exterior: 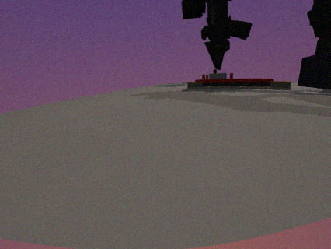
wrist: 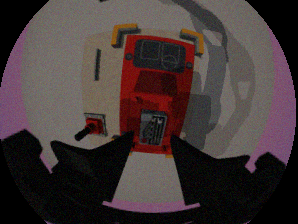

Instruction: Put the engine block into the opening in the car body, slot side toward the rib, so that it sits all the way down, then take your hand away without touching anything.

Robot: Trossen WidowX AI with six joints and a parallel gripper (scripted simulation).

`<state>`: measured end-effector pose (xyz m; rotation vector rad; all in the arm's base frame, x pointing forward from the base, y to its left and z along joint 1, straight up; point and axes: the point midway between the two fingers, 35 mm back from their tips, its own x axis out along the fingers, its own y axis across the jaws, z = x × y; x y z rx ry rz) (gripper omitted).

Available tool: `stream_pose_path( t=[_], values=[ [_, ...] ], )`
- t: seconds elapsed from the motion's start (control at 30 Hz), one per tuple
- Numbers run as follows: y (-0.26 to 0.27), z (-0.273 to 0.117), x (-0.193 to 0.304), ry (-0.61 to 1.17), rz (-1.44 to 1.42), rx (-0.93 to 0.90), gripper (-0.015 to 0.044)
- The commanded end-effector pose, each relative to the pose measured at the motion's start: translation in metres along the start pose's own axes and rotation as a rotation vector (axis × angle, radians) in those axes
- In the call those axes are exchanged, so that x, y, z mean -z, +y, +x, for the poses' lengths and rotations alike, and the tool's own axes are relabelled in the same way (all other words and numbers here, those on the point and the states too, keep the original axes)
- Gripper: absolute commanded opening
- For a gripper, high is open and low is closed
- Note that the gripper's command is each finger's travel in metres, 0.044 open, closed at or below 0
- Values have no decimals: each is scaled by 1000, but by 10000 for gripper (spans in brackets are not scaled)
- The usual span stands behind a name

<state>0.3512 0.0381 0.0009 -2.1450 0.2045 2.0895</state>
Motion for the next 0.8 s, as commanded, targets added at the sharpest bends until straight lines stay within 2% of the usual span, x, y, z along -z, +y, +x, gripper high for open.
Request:
stream_pose_path(
  t=[0.0, 0.2, 0.77],
  values=[
    [0, -1, 0, 2, 4, -1, 151],
    [0, -1, 0, 2, 4, -1, 0],
    [0, -1, 0, 2, 4, -1, 0]
  ],
)
